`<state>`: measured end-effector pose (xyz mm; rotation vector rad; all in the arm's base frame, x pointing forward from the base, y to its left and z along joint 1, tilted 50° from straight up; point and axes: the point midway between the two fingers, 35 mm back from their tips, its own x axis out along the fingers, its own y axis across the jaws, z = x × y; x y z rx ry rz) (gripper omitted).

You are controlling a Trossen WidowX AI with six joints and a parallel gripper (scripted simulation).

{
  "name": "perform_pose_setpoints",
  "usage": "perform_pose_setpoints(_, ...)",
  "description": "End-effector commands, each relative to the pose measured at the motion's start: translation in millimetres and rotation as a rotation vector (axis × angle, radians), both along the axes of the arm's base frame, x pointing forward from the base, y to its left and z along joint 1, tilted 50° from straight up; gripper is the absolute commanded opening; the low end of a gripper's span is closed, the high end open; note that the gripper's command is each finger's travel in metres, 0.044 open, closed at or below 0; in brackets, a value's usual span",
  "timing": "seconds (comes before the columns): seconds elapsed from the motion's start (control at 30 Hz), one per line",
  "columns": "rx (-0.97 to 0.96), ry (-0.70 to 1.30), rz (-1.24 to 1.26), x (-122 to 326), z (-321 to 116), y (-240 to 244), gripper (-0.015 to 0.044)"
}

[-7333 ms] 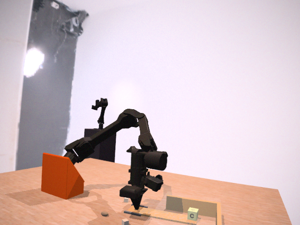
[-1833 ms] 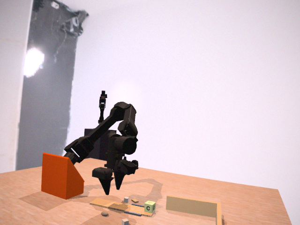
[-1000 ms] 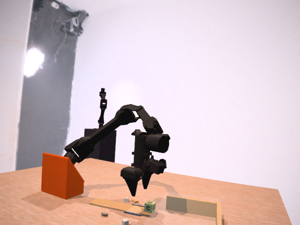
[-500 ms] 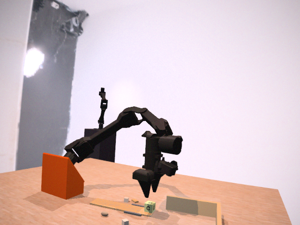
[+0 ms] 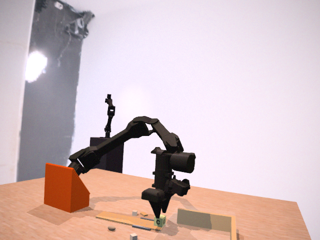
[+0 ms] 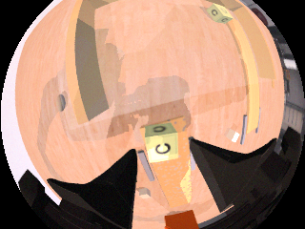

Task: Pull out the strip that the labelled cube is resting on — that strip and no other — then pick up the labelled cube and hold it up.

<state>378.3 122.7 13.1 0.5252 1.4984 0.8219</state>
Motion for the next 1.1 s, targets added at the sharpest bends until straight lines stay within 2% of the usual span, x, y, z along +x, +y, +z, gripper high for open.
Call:
perform_pose_setpoints(0.0,0.005,0.011,0.000,-2.7,-5.8,5.7,0.0250)
perform_pose_setpoints(0.57,0.007,0.012,0.000,-5.9,-18.2,21.2,0.0250)
perform_pose_setpoints(0.7,0.003,0.004,0.002,-4.5,-16.5,20.2,0.0145)
perform_pose_setpoints(0.9,0.003,0.004,0.002,-4.5,-16.5,20.2,0.0105)
perform_pose_setpoints(1.03,0.002,0.004,0.002,-6.8,-15.4,17.5,0.0000)
perform_pose_setpoints(1.07,0.002,0.005,0.002,-9.7,-14.1,14.3,0.0000)
